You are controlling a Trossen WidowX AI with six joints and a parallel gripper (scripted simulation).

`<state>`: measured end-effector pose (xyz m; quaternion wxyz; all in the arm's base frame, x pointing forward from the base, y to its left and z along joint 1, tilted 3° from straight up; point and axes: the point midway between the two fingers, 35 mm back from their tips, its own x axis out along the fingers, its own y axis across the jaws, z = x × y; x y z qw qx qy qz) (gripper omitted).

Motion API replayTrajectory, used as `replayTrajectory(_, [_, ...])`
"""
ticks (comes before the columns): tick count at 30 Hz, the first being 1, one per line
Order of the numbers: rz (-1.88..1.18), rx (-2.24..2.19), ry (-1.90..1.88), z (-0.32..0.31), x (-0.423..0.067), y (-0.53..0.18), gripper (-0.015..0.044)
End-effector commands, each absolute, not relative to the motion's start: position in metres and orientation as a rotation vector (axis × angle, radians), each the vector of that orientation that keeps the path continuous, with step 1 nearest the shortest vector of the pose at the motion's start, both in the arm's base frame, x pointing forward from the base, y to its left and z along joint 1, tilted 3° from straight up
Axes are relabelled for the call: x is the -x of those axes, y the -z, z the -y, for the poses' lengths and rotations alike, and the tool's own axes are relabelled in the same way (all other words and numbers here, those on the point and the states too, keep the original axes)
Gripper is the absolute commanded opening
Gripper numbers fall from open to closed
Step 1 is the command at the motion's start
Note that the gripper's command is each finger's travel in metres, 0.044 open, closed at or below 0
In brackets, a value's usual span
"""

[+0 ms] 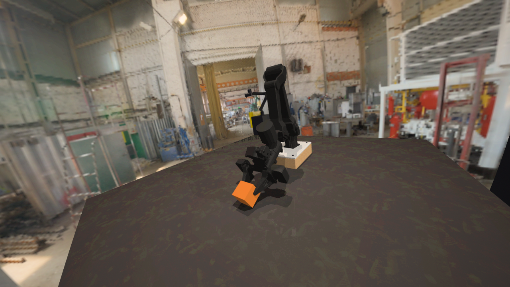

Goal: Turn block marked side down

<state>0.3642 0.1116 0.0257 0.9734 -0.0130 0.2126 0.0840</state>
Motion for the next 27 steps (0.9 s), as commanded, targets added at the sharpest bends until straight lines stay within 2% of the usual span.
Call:
replayTrajectory(1, [-0.422,0.033,-0.167,-0.1112,-0.3646,-0.0268,0.0])
replayTrajectory(2, [-0.422,0.033,-0.167,-0.1112,-0.3646,-0.0268,0.0])
replayTrajectory(19, [-0.422,0.033,-0.167,-0.1112,-0.3646,-0.0268,0.044])
replayTrajectory(27, [-0.422,0.033,-0.167,-0.1112,-0.3646,-0.0268,0.044])
